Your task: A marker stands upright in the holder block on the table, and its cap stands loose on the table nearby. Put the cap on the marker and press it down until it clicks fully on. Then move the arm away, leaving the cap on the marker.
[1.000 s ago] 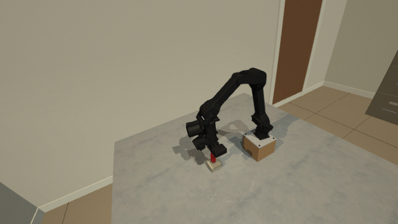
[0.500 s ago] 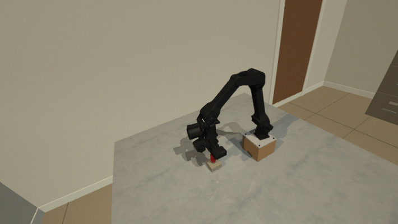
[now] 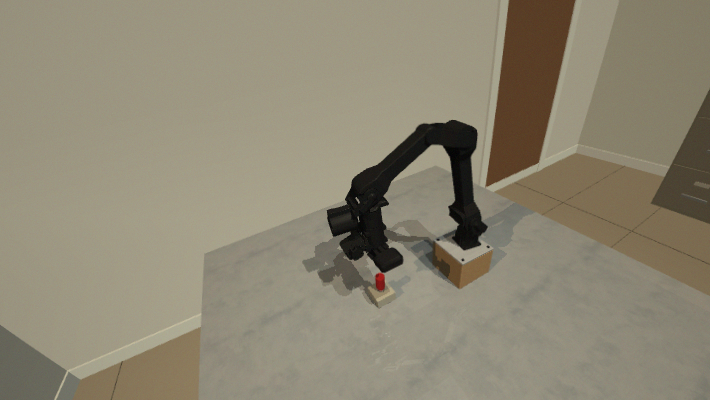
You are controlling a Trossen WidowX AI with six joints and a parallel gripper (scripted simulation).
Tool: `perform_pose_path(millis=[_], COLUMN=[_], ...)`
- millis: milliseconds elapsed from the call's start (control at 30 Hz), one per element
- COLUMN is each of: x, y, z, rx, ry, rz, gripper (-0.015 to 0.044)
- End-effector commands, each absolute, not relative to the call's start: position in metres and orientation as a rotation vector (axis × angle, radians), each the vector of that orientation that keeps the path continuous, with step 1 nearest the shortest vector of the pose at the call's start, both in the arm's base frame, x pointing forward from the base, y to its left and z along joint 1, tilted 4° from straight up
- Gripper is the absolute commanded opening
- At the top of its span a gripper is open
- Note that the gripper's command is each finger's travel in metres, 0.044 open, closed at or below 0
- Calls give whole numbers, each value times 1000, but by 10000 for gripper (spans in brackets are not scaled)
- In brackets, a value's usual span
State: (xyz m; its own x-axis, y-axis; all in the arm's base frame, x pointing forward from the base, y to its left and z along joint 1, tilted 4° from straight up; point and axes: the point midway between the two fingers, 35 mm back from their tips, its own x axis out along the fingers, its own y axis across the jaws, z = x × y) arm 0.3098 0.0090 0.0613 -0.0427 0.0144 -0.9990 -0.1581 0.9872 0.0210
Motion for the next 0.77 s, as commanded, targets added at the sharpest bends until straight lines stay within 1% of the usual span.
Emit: perform_pose_path(millis=[0,167,733], x=[310,310,310], y=[8,8,8], z=[102,102,102], rx=[-114,-114,-114], ry=[1586,1586,1586], rz=[140,140,140], gripper=[0,0,440])
